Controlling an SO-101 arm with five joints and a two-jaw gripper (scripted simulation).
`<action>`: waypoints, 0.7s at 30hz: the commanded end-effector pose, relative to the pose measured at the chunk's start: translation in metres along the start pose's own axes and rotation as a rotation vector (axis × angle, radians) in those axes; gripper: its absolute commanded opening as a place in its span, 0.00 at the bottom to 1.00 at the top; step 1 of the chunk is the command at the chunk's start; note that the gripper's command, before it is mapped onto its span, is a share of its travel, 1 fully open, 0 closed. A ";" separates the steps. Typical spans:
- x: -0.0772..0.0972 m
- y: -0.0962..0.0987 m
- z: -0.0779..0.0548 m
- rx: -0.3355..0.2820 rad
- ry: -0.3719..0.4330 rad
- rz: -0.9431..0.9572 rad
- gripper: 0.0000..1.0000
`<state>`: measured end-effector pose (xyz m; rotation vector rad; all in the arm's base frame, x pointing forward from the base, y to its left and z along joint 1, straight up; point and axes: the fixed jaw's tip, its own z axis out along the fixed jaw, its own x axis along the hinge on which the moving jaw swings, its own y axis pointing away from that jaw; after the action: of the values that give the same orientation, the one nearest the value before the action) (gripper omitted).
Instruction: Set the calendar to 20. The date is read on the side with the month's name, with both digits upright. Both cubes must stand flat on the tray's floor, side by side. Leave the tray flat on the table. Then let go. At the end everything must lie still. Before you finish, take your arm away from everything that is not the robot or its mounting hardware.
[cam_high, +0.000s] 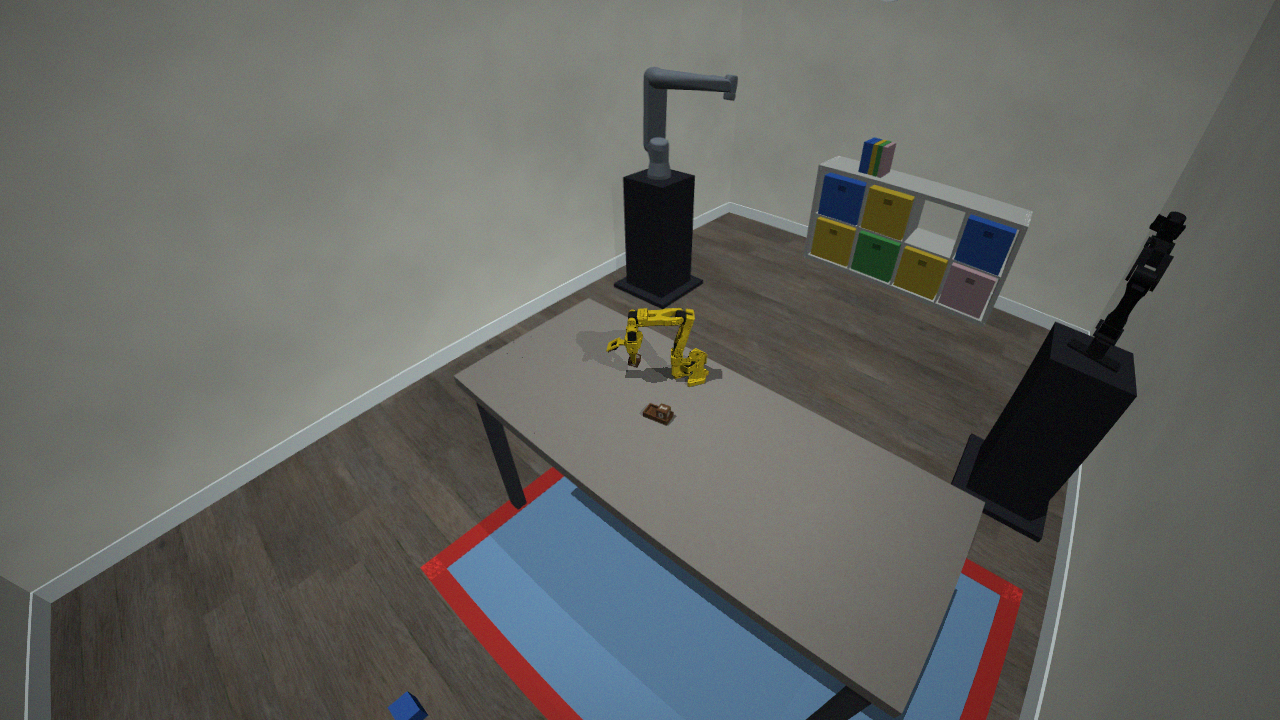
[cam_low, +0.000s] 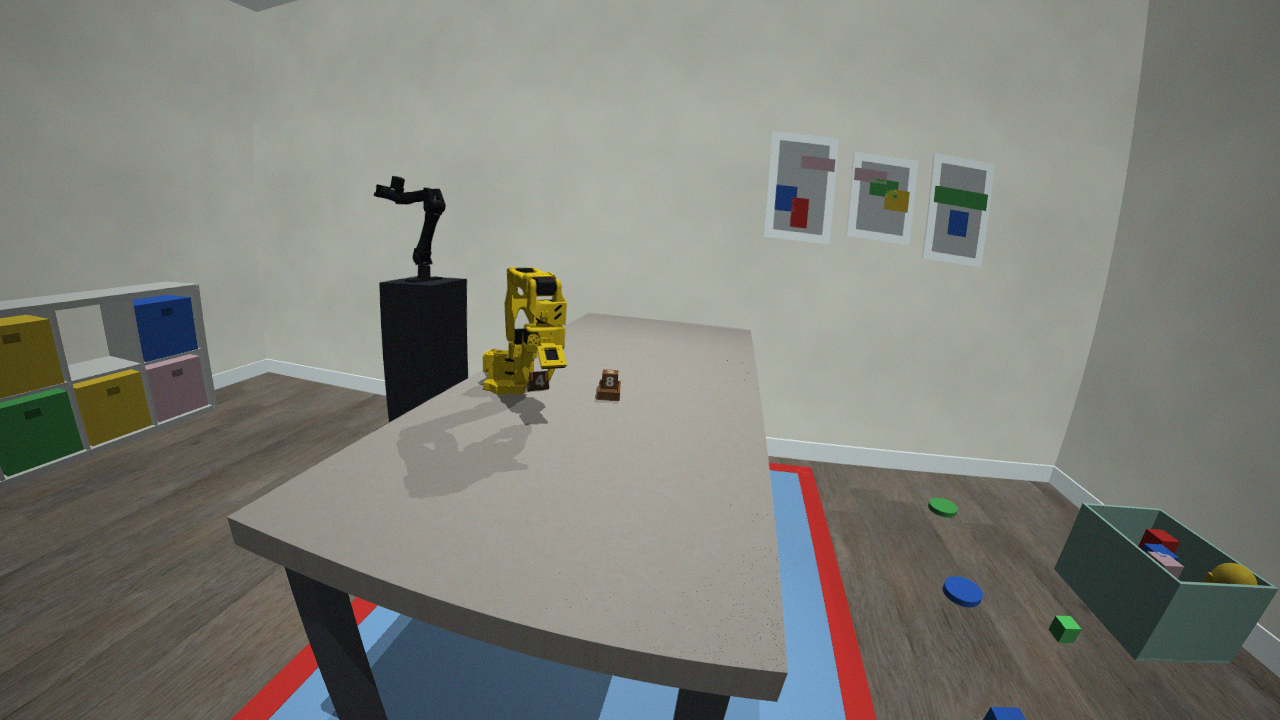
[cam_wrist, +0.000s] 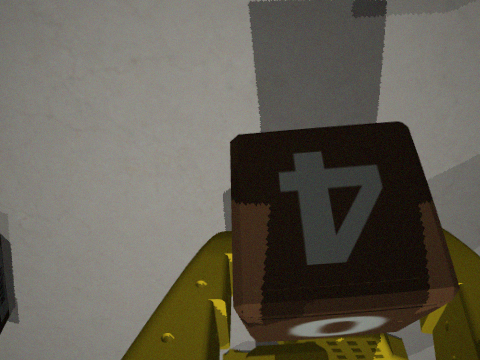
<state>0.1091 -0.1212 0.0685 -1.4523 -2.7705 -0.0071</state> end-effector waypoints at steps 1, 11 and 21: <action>-0.003 0.002 -0.005 -0.005 -0.048 -0.004 0.00; -0.005 0.002 -0.005 -0.007 -0.071 -0.005 0.00; -0.017 0.004 -0.002 -0.022 -0.248 -0.015 0.00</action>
<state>0.1149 -0.1283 0.0646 -1.5137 -2.8883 0.0855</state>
